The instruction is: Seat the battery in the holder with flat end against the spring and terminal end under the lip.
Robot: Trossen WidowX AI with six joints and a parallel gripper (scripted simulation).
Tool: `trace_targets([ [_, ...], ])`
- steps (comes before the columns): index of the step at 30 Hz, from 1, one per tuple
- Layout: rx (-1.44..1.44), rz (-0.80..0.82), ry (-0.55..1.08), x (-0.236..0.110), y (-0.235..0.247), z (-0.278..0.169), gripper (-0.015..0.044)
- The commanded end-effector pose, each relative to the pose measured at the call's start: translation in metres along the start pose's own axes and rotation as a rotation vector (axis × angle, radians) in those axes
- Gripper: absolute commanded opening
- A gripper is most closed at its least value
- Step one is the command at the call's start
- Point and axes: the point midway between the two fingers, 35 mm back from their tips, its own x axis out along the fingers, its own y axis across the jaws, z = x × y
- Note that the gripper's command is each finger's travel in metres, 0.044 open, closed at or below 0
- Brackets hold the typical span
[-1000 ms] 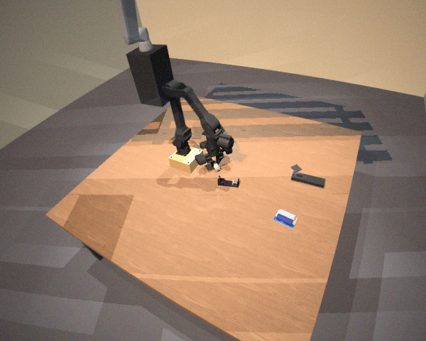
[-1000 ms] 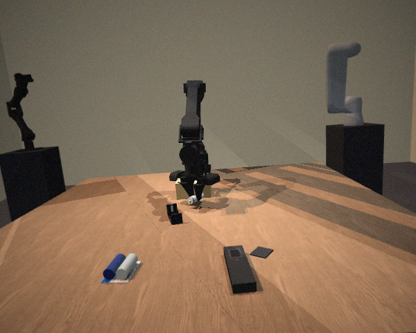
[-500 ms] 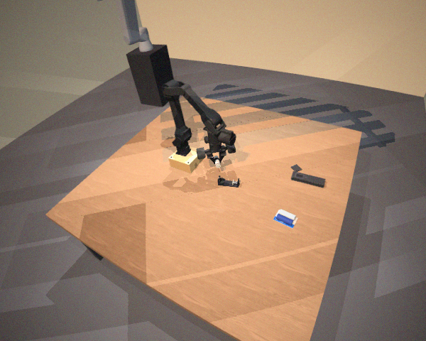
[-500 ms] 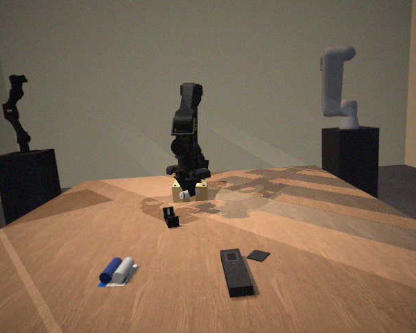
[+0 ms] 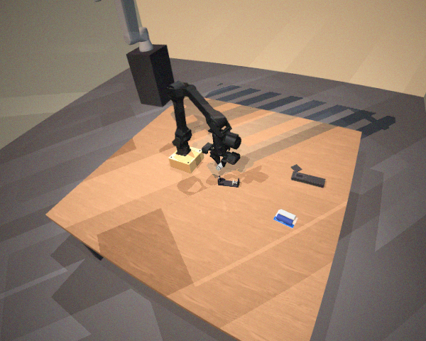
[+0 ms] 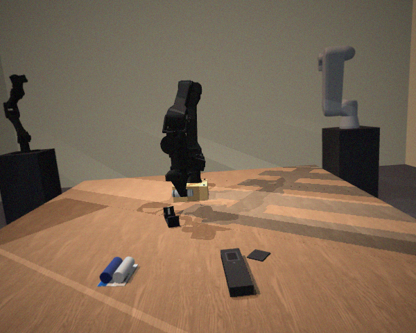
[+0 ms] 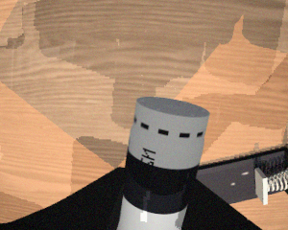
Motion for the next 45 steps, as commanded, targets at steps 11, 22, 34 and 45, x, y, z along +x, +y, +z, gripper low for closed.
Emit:
trace_targets([
  [11,0.762,-0.007,0.006,-0.008,-0.036,-0.022,0.0085],
  [22,1.208,-0.002,0.000,-0.011,-0.056,-0.034,0.0085],
  [34,1.209,0.059,0.079,0.003,-0.053,-0.035,0.0085],
  [45,1.189,0.166,0.219,0.029,-0.049,-0.037,0.0085],
])
